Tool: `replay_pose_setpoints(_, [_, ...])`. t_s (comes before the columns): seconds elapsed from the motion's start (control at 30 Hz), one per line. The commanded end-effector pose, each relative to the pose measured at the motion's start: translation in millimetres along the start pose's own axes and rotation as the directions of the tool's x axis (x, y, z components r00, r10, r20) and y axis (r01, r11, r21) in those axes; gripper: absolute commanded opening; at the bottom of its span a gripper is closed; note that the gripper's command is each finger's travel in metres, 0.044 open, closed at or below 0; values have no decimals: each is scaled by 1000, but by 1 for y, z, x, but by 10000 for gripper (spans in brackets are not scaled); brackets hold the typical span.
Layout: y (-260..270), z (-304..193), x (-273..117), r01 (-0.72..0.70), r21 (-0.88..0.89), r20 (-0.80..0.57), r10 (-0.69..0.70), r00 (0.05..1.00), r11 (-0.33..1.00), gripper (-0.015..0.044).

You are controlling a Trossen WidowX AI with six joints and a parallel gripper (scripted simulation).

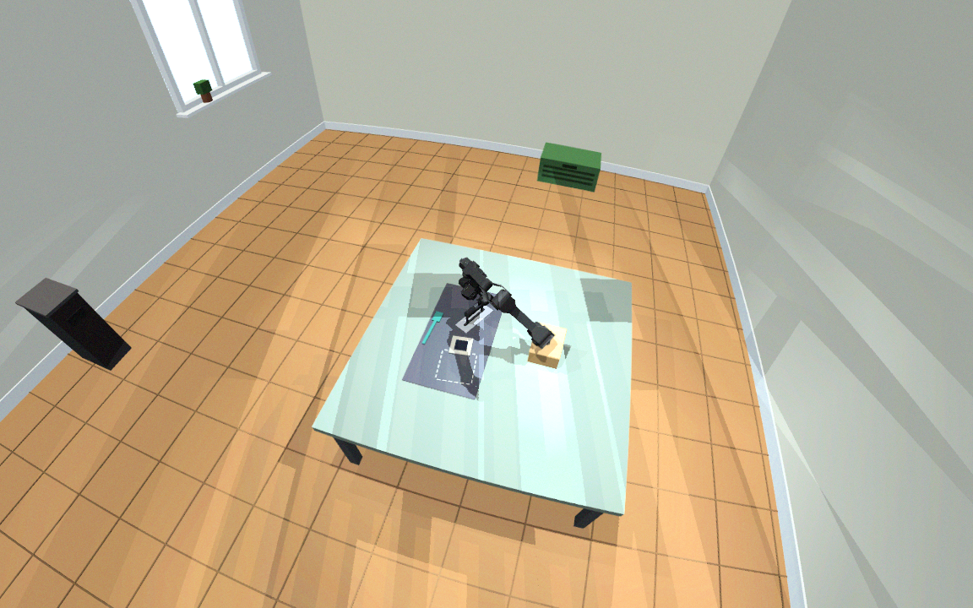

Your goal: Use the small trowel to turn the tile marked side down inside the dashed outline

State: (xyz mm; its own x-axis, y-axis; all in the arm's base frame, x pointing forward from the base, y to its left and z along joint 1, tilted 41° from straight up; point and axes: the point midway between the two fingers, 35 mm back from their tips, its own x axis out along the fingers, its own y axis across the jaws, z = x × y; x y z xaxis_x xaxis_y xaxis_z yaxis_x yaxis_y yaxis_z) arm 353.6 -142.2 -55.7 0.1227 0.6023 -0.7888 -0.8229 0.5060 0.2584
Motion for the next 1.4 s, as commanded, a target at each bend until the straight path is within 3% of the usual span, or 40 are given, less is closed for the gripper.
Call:
replay_pose_setpoints(0.0, [0, -4, 4, 29, 123, -15, -27, 1000, 992, 300])
replay_pose_setpoints(0.37, [-4, -9, 11, 131, 446, -44, -125, 991, 885, 300])
replay_pose_setpoints(0.97, [-7, -13, 17, 200, 717, -63, -224, 973, 667, 300])
replay_pose_setpoints(1.37, [-9, -15, 20, 207, 884, -75, -310, 948, 419, 300])
